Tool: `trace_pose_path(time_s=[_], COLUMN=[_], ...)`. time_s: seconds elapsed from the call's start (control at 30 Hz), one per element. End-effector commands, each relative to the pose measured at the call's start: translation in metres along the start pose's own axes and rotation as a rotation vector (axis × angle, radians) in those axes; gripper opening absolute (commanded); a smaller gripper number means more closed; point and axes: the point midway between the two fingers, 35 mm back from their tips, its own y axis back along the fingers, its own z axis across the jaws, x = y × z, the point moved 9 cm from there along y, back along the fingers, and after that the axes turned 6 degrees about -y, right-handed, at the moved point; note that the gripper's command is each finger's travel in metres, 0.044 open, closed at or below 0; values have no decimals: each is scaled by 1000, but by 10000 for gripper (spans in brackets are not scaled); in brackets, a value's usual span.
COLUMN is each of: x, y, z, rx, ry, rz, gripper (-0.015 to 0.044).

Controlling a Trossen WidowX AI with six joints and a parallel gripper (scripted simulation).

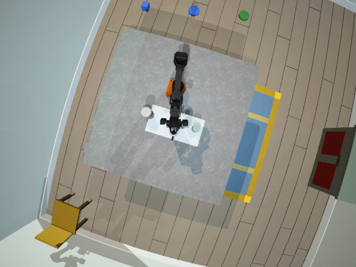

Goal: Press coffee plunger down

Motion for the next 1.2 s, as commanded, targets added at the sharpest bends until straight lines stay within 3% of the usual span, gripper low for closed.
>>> trace_pose_path(time_s=[0.0,1.17], x=[22,42], y=[-9,-40], z=[-3,-3], rx=[11,10], ry=[-10,-10], rz=[74,73], gripper=[124,124])
